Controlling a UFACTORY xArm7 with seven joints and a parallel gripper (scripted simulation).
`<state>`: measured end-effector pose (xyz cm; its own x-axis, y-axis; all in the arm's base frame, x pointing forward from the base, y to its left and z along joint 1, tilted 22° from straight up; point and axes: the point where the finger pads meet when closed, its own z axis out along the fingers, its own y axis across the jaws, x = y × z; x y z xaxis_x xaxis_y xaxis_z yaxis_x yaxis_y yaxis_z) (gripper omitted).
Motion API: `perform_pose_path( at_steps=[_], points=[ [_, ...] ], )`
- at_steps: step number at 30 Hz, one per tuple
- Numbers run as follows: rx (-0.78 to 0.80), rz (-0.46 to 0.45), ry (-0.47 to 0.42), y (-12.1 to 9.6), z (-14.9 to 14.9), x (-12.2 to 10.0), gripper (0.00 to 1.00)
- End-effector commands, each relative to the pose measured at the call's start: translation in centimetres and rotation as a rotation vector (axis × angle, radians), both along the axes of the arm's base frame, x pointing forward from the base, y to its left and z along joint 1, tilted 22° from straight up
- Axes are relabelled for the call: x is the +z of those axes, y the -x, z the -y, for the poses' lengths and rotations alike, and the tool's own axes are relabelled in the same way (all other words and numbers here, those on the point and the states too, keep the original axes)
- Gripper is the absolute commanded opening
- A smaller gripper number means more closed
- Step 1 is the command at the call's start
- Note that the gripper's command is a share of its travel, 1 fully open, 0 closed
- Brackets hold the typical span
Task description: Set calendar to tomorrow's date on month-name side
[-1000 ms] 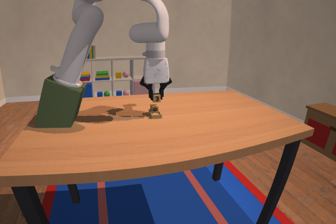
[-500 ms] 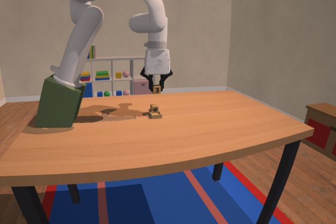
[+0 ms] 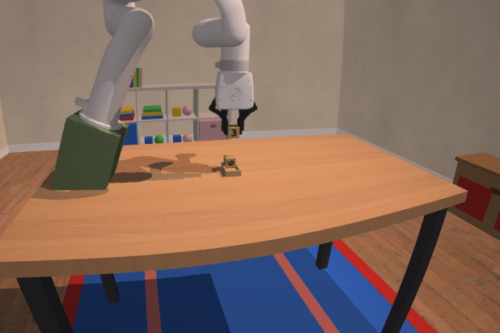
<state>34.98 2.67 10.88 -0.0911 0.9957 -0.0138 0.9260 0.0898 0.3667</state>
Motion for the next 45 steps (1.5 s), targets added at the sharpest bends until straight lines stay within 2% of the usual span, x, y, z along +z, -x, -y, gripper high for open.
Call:
perform_pose_path(
  at_steps=[1,4,12,15,17,24,29,31,33,40,45],
  points=[
    [-0.004,0.002,-0.002,-0.1,0.0,0.1,0.29],
    [-0.054,0.002,-0.016,-0.7,0.1,0.4,0.29],
    [-0.375,0.003,-0.118,-4.7,0.4,2.1,0.29],
    [-0.389,0.003,-0.122,-4.9,0.4,2.2,0.29],
    [-0.522,0.004,-0.170,-6.5,0.3,2.8,0.29],
    [-0.731,0.005,-0.251,-9.1,-0.2,3.8,0.29],
    [-0.941,0.003,-0.340,-11.6,-1.1,4.6,0.29],
    [-0.941,0.003,-0.340,-11.6,-1.1,4.6,0.29],
    [-1.064,-0.001,-0.395,-13.1,-1.8,5.0,0.29],
    [-1.298,-0.017,-0.504,-15.8,-3.4,5.7,0.29],
    [-1.410,-0.029,-0.558,-17.1,-4.4,5.9,0.29]
  ],
)
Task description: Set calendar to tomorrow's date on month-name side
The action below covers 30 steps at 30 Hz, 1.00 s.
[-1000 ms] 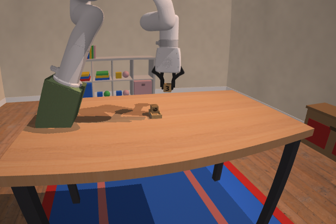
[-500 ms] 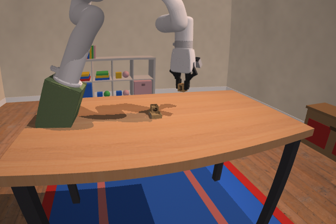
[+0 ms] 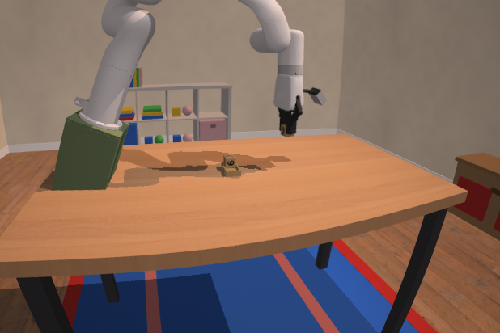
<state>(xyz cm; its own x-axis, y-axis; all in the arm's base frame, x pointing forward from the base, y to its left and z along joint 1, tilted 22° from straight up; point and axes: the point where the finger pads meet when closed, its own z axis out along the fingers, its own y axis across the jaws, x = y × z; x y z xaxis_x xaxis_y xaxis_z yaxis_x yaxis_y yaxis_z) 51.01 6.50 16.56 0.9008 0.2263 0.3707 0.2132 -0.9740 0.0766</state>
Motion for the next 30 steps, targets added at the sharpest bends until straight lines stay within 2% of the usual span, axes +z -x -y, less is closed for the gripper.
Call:
perform_pose_path(
  at_steps=[1,21,30],
  points=[
    [-0.082,-0.011,-0.045,-1.1,-0.6,0.3,0.29],
    [-0.086,-0.012,-0.047,-1.2,-0.6,0.1,0.29],
    [-0.086,-0.012,-0.046,-2.3,-0.7,-2.5,0.29]
  ],
)
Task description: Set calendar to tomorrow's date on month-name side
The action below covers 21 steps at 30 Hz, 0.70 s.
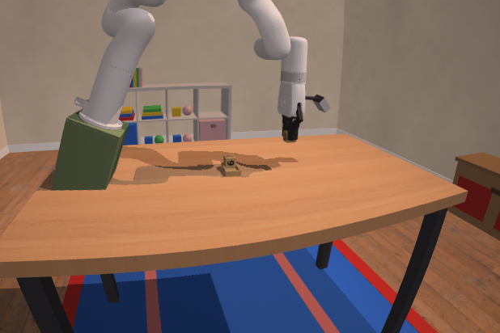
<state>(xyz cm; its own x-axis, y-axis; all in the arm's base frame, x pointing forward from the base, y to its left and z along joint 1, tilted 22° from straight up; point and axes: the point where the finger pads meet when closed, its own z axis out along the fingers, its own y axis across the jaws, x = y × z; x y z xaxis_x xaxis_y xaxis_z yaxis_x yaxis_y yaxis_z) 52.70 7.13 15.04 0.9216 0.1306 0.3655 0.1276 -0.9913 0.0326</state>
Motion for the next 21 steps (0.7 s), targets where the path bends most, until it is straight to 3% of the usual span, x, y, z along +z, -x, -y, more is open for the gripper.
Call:
perform_pose_path(
  at_steps=[1,14,21],
  points=[
    [0.002,0.002,-0.004,-0.8,-0.1,-1.4,0.29],
    [0.002,0.002,-0.004,-2.6,-0.3,-5.9,0.29],
    [0.002,0.002,-0.004,-3.0,-0.3,-7.1,0.29]
  ],
)
